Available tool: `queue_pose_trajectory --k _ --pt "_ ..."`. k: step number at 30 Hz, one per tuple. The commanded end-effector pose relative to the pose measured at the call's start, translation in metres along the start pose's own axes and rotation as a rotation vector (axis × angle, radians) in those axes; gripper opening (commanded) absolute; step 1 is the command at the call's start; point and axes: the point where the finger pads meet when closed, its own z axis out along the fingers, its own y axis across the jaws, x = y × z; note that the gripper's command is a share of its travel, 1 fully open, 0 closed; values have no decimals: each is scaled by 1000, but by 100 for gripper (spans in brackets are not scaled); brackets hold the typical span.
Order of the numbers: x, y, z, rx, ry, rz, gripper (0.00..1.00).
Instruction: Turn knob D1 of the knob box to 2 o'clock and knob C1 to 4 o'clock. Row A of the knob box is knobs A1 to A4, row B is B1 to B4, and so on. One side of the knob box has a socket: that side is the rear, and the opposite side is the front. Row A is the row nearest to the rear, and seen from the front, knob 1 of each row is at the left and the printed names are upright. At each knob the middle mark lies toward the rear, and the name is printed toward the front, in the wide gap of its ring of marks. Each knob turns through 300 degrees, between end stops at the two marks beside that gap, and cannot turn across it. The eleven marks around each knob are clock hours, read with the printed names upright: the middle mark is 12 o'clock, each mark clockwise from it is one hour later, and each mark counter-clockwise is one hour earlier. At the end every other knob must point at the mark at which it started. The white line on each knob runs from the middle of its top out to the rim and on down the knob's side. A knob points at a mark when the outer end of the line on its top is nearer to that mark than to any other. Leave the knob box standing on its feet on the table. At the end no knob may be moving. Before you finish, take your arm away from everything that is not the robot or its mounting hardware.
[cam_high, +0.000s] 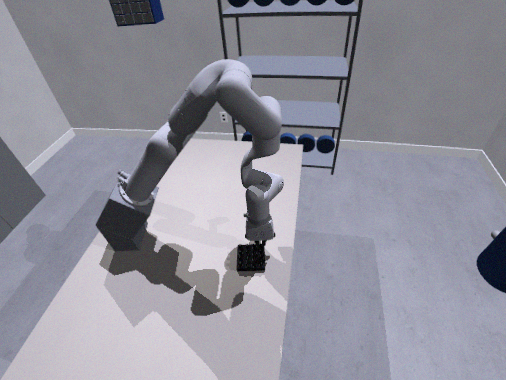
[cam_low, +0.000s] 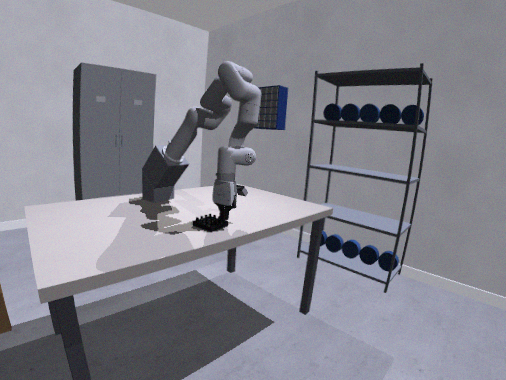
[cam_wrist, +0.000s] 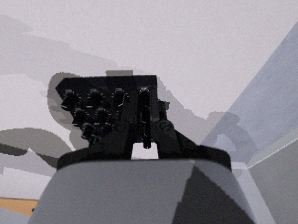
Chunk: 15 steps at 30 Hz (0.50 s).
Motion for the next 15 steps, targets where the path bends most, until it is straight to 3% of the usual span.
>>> queue_pose_trajectory --k 1,15 --pt "0 1 -1 -1 -1 32 8" --pt "0 1 -1 -2 -1 190 8"
